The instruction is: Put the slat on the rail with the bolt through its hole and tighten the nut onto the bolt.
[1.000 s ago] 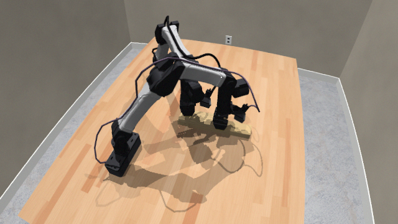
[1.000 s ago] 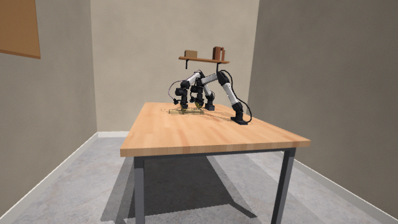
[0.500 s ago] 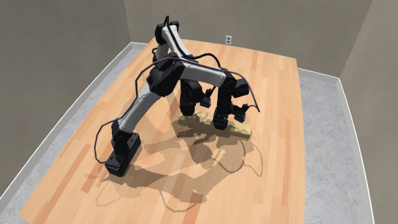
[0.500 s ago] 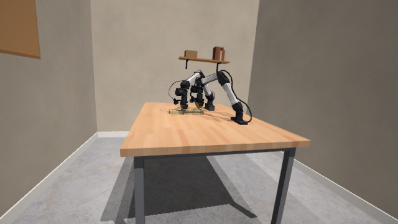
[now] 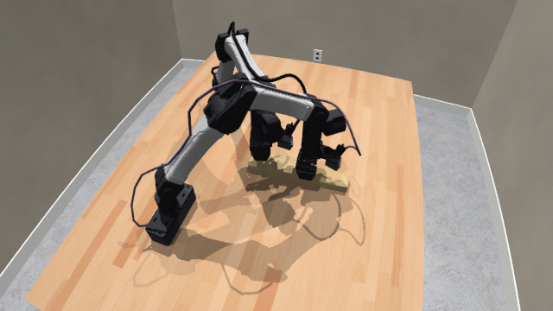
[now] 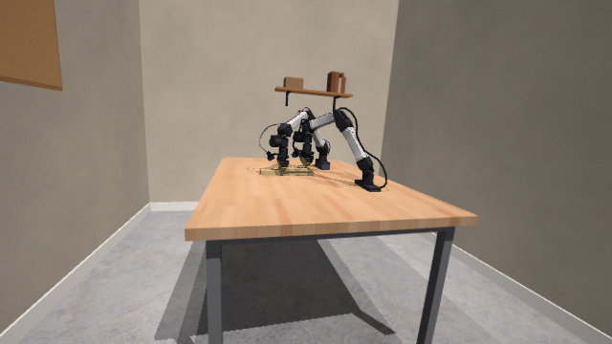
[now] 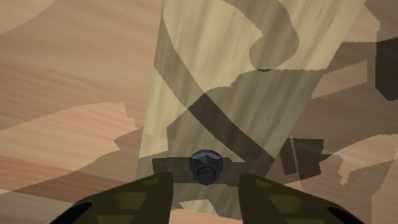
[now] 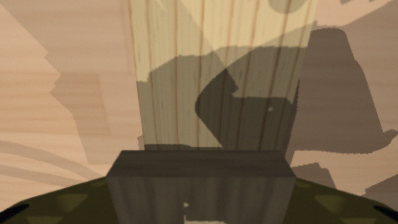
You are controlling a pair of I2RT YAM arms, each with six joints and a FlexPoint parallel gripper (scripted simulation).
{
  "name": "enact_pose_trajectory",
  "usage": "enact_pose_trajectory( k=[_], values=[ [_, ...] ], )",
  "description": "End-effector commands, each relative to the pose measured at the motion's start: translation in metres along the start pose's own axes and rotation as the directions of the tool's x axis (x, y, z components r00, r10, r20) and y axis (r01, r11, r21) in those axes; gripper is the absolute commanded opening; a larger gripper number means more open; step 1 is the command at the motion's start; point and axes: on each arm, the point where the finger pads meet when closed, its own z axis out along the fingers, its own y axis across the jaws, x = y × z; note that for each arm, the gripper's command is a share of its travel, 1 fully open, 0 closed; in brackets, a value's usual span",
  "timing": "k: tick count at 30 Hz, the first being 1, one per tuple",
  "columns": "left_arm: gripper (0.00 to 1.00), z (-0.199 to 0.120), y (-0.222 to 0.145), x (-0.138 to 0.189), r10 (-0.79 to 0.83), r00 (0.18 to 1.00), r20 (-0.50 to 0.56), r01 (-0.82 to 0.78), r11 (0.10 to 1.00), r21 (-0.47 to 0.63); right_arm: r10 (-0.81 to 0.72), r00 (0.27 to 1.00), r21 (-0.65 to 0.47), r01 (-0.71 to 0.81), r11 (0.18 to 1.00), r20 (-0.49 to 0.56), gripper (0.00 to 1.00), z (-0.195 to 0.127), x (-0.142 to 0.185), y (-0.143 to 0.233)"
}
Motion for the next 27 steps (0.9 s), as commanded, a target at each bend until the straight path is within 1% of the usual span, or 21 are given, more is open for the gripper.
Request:
enact_pose_trajectory(
  k=[1, 2, 4, 15, 16, 17, 27],
  values=[
    [0.25, -0.0033, -0.0034, -0.0022, -0.001, 1.000, 0.010, 0.001, 1.000, 0.020, 0.000, 1.000, -0.010, 0.000, 1.000, 0.012, 0.67, -0.0053, -0.0029, 0.0013],
    [0.14, -0.0030, -0.0034, -0.0022, -0.001, 1.000, 0.010, 0.001, 1.000, 0.020, 0.000, 1.000, -0.010, 0.000, 1.000, 0.012, 0.67, -0.0053, -0.0029, 0.0013],
    [0.11, -0.0039, -0.0025, -0.0019, -0.001, 1.000, 0.008, 0.001, 1.000, 0.016, 0.000, 1.000, -0.010, 0.000, 1.000, 0.012, 0.67, -0.0053, -0.0029, 0.0013],
    [0.11, -0.0047, -0.0016, -0.0015, -0.002, 1.000, 0.007, 0.001, 1.000, 0.013, 0.000, 1.000, -0.010, 0.000, 1.000, 0.012, 0.67, -0.0053, -0.0029, 0.0013],
    [0.11, -0.0002, -0.0001, 0.0002, 0.001, 1.000, 0.000, -0.001, 1.000, 0.001, 0.000, 1.000, -0.010, 0.000, 1.000, 0.012, 0.67, -0.0053, -0.0029, 0.0013],
    [0.11, -0.0047, -0.0016, -0.0015, -0.002, 1.000, 0.007, 0.001, 1.000, 0.013, 0.000, 1.000, -0.010, 0.000, 1.000, 0.012, 0.67, -0.0053, -0.0029, 0.0013],
    [0.11, -0.0037, -0.0013, -0.0012, -0.001, 1.000, 0.005, 0.001, 1.000, 0.010, 0.000, 1.000, -0.010, 0.000, 1.000, 0.012, 0.67, -0.0053, -0.0029, 0.0013]
  ],
)
